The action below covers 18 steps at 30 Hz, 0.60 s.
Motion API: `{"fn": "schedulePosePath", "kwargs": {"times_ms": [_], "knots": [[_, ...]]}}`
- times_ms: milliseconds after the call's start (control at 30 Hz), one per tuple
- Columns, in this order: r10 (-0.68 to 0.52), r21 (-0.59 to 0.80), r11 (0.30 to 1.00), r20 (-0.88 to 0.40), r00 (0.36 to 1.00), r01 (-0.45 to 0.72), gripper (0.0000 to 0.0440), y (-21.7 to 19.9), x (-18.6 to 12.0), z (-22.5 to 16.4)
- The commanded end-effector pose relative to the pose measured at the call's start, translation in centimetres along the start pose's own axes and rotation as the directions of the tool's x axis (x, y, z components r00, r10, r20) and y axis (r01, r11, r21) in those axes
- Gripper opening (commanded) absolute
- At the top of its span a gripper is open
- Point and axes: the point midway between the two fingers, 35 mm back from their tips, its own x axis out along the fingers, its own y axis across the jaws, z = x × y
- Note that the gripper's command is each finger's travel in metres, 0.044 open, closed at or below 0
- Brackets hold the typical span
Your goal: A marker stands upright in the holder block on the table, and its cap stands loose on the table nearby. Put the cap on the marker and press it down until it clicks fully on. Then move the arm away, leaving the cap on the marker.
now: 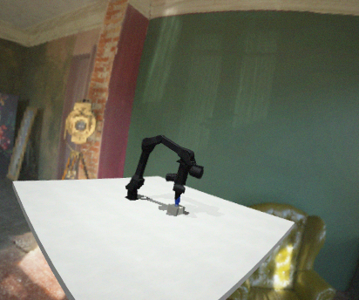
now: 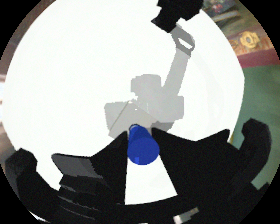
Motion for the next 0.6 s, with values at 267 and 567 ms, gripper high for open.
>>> {"fn": "schedulePosePath", "kwargs": {"times_ms": [267, 567], "knots": [[-0.009, -0.041, 0.999, 0.009, 1.0, 0.01, 0.0007, 0.2, 2.2, -0.1], [-0.015, -0.066, 0.998, 0.037, 0.999, 0.017, 0.0044, 0.2, 3.7, 0.4]]}}
